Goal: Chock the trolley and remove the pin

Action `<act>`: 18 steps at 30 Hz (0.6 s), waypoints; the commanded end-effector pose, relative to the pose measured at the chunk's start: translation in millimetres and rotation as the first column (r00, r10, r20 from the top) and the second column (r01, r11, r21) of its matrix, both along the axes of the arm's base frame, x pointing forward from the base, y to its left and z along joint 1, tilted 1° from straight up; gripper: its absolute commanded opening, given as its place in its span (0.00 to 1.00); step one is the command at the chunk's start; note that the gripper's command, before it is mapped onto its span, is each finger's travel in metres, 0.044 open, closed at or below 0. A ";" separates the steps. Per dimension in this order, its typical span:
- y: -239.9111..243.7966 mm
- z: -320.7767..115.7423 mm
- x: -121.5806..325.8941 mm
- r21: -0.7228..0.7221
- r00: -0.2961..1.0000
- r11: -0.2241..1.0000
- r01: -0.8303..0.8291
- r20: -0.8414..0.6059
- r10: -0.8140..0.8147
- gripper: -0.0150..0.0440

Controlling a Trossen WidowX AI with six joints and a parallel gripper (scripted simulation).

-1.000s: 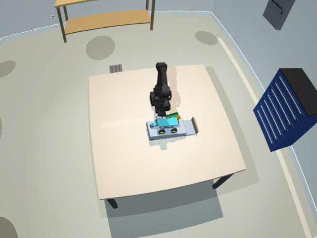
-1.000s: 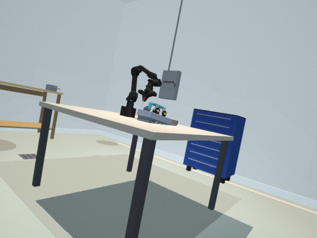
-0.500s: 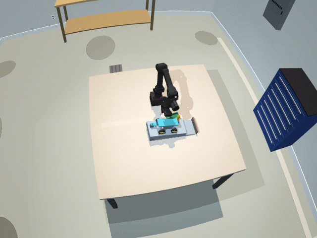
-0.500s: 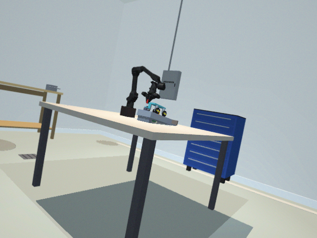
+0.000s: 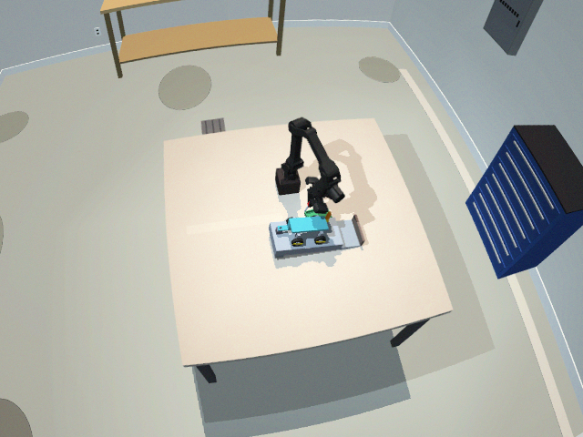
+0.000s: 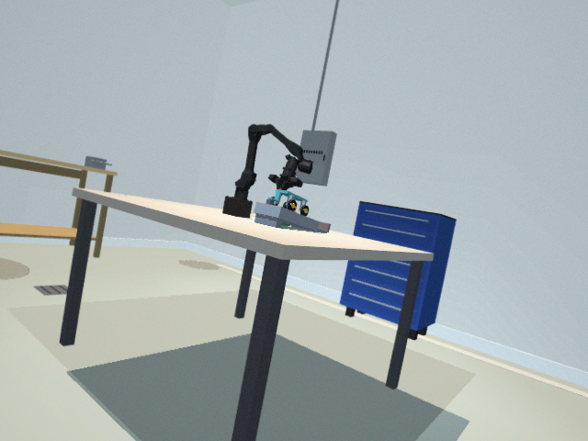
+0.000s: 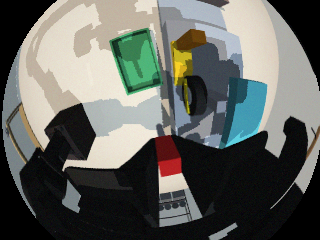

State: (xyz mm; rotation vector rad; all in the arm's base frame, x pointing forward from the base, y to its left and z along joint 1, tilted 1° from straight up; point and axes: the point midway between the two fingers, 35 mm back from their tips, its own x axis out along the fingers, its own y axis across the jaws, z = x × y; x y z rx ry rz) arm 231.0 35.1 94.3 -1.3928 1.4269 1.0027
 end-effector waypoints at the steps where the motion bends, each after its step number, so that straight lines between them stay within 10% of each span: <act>1: 16.3 -1.3 0.5 0.005 1.000 1.000 0.003 0.004 -0.003 0.25; 18: 69.3 -7.9 1.4 0.009 1.000 1.000 0.003 0.004 -0.003 0.25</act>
